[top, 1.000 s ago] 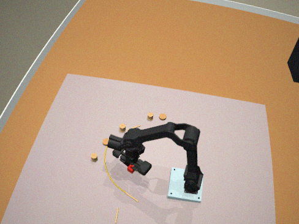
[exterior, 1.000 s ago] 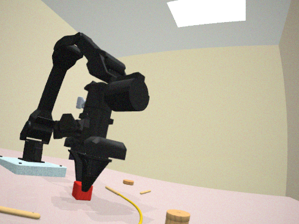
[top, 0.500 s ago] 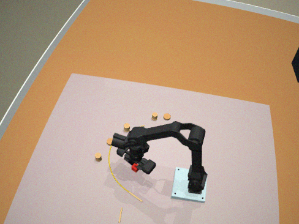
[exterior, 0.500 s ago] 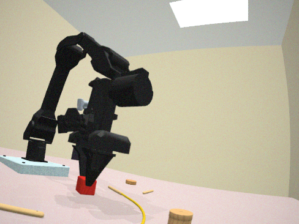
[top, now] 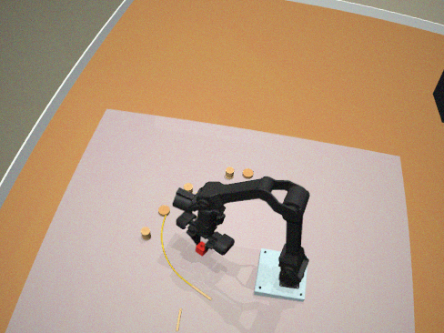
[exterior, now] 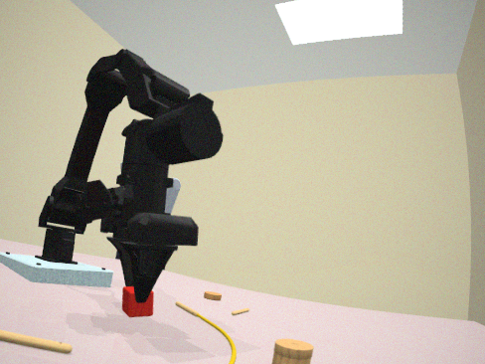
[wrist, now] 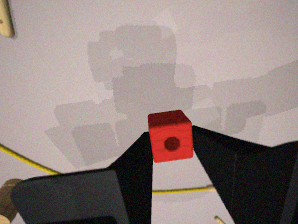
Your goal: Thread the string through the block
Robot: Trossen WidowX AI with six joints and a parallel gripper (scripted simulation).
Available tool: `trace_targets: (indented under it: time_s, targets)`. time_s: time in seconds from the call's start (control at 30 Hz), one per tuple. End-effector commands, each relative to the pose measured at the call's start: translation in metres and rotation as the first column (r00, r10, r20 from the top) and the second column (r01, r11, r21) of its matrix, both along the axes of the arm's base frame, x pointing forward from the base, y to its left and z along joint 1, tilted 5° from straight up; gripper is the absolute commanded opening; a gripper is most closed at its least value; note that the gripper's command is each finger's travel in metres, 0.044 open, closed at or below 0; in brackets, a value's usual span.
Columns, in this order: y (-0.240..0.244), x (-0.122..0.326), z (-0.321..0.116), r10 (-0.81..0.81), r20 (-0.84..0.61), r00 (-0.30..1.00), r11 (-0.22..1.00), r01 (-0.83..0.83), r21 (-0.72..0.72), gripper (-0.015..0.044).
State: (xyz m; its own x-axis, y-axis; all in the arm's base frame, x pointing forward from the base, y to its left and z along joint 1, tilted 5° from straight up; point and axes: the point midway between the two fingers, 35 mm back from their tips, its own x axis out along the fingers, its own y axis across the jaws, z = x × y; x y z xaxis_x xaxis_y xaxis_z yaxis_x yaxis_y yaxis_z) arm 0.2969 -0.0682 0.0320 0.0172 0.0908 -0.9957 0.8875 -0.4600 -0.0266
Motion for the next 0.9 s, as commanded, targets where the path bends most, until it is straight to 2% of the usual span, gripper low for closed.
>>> trace_targets:
  time_s: [0.0,0.87]
  targets:
    - [-0.005,-0.003,-0.002,-0.002,0.043,0.999,0.997,-0.002,0.083,0.0]
    - [-0.025,-0.014,-0.014,-0.055,0.22,0.974,0.899,-0.047,0.435,0.0]
